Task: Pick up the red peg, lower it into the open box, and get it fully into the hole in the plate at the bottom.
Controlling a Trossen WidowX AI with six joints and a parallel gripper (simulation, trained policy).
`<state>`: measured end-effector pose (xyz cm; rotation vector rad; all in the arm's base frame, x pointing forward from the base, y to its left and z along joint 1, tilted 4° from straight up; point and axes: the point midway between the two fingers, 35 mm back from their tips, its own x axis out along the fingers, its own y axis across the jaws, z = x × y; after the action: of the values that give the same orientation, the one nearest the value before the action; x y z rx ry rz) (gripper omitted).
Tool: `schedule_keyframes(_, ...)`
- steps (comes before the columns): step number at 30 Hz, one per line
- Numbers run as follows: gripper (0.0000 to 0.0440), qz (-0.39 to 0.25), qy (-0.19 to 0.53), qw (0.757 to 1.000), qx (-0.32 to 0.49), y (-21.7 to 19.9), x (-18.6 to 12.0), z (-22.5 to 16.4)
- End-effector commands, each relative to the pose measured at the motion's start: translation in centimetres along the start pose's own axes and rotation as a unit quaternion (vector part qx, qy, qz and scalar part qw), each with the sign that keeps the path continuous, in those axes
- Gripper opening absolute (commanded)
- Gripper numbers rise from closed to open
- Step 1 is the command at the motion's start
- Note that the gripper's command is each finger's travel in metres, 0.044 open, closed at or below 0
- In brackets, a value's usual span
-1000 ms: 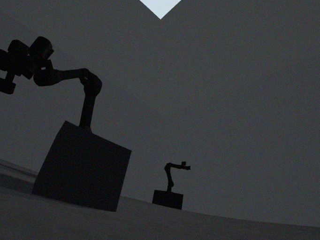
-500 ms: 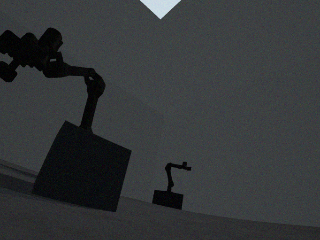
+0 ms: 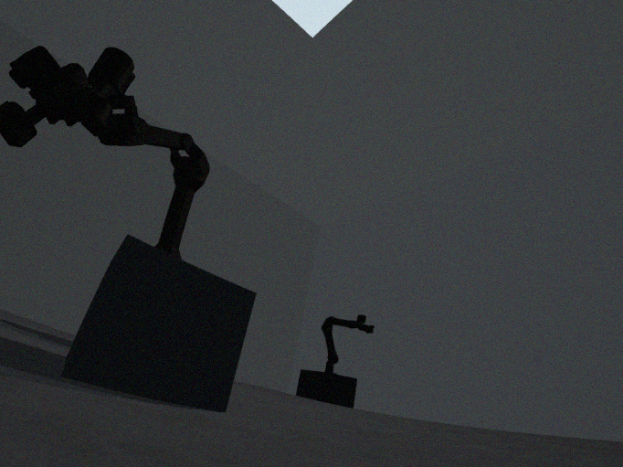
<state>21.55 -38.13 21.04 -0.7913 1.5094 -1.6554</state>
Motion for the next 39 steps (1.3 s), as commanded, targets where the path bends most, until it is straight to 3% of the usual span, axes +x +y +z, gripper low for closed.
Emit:
schedule_keyframes(1,0.044,0.004,-0.01,1.0,0.018,0.0,-0.4,0.3)
schedule_keyframes(24,0.044,0.041,-0.062,0.991,0.11,0.3,-3.0,2.0)
schedule_keyframes(39,0.044,0.04,-0.037,0.99,0.132,-1.9,-0.2,2.2)
